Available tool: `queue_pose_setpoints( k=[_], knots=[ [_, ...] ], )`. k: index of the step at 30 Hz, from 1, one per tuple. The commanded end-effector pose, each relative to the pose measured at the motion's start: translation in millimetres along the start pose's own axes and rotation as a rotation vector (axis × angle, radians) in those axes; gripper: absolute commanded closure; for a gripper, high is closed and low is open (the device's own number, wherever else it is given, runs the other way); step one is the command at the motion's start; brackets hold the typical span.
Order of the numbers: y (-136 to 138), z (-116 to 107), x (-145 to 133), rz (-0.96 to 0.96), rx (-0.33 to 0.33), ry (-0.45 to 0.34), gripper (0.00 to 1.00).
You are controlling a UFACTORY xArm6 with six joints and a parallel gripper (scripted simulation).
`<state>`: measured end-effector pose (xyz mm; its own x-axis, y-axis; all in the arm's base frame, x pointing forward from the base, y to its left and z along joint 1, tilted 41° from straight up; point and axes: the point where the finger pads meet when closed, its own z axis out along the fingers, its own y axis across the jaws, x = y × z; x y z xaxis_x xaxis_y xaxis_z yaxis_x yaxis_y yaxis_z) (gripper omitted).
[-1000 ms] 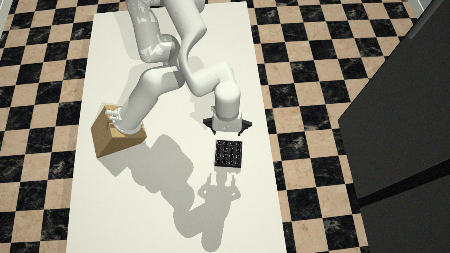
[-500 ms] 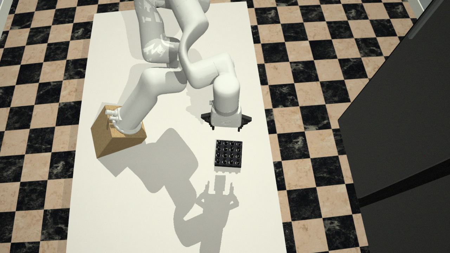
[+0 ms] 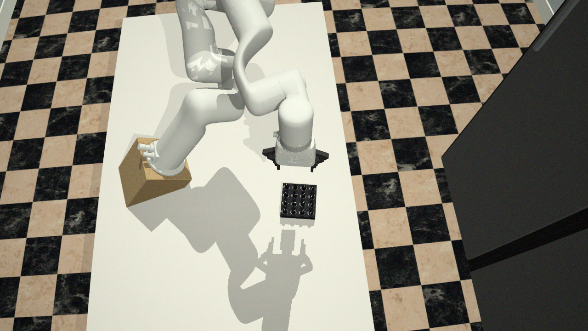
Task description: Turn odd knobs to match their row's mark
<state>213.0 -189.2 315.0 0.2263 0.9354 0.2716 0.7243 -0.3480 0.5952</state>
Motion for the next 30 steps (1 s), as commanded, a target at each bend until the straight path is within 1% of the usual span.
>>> queue_pose_setpoints(
  k=[1,30],
  knots=[
    [0.8,-0.8,-0.1,-0.001,-0.001,-0.002,0.0],
    [0.8,-0.8,-0.1,-0.001,-0.001,-0.002,0.0]
  ],
)
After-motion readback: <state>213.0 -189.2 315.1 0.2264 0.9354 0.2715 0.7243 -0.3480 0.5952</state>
